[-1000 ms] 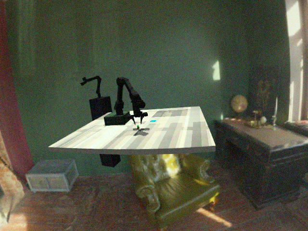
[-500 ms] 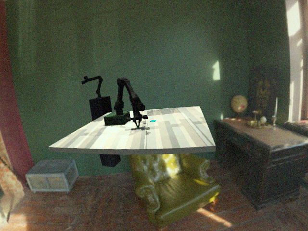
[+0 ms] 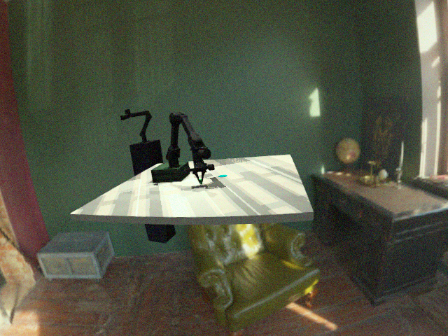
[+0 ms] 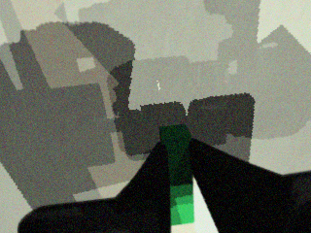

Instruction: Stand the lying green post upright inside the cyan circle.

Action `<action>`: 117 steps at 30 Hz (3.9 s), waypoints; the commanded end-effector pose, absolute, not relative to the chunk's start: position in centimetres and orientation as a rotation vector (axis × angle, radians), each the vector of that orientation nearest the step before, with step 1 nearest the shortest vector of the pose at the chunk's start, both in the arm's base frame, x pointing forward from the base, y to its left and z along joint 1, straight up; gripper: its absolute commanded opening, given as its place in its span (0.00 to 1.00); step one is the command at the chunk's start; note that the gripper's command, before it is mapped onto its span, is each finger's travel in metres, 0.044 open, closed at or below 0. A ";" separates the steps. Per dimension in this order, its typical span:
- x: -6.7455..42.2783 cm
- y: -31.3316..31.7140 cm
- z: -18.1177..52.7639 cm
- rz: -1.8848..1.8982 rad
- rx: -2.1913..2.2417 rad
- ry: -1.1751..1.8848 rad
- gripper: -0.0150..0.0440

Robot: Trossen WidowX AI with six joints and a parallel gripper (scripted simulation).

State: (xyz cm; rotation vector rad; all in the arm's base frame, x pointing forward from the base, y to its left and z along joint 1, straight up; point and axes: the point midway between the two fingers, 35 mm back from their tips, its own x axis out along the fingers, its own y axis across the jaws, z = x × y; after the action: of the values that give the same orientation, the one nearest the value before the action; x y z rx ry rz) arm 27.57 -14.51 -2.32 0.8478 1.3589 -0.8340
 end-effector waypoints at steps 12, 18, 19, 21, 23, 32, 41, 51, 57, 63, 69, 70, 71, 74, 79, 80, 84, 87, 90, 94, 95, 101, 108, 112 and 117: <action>28.0 -14.6 0.7 -0.832 0.856 1.347 0.29; 28.0 -14.6 1.8 -0.832 0.855 1.348 0.29; 28.0 -14.6 2.0 -0.832 0.855 1.348 0.29; 28.0 -14.6 2.4 -0.832 0.855 1.348 0.29; 27.9 -14.6 2.8 -0.832 0.854 1.349 0.29; 27.8 -14.6 4.5 -0.832 0.848 1.353 0.29; 27.6 -14.6 6.1 -0.833 0.839 1.358 0.29; 27.3 -14.6 7.7 -0.833 0.830 1.364 0.29; 28.1 -13.5 7.8 -0.747 0.742 1.398 0.29; 29.0 -11.9 8.0 -0.630 0.624 1.438 0.29; 29.9 -10.3 8.1 -0.512 0.505 1.471 0.29; 30.0 -10.0 8.1 -0.493 0.485 1.475 0.29; 30.2 -9.7 8.2 -0.473 0.465 1.480 0.29; 30.5 -8.8 8.2 -0.414 0.405 1.493 0.29; 31.1 -7.4 8.4 -0.315 0.305 1.510 0.29; 31.2 -7.1 8.4 -0.296 0.285 1.513 0.29; 31.6 -5.9 8.5 -0.217 0.205 1.522 0.29; 31.9 -5.0 8.6 -0.157 0.145 1.527 0.29; 32.2 -4.0 8.7 -0.098 0.085 1.531 0.29; 32.4 -2.8 8.8 -0.018 0.004 1.533 0.29; 32.5 -2.5 8.8 0.002 -0.016 1.533 0.29; 32.8 -0.6 8.9 0.121 -0.136 1.530 0.29; 33.0 1.7 9.1 0.259 -0.277 1.517 0.29; 33.1 3.0 9.2 0.338 -0.357 1.506 0.29; 33.1 4.6 9.3 0.437 -0.457 1.487 0.29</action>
State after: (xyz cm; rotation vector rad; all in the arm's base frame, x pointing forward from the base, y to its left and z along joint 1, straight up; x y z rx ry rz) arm 33.00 3.68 9.19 -0.3922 1.4996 0.3806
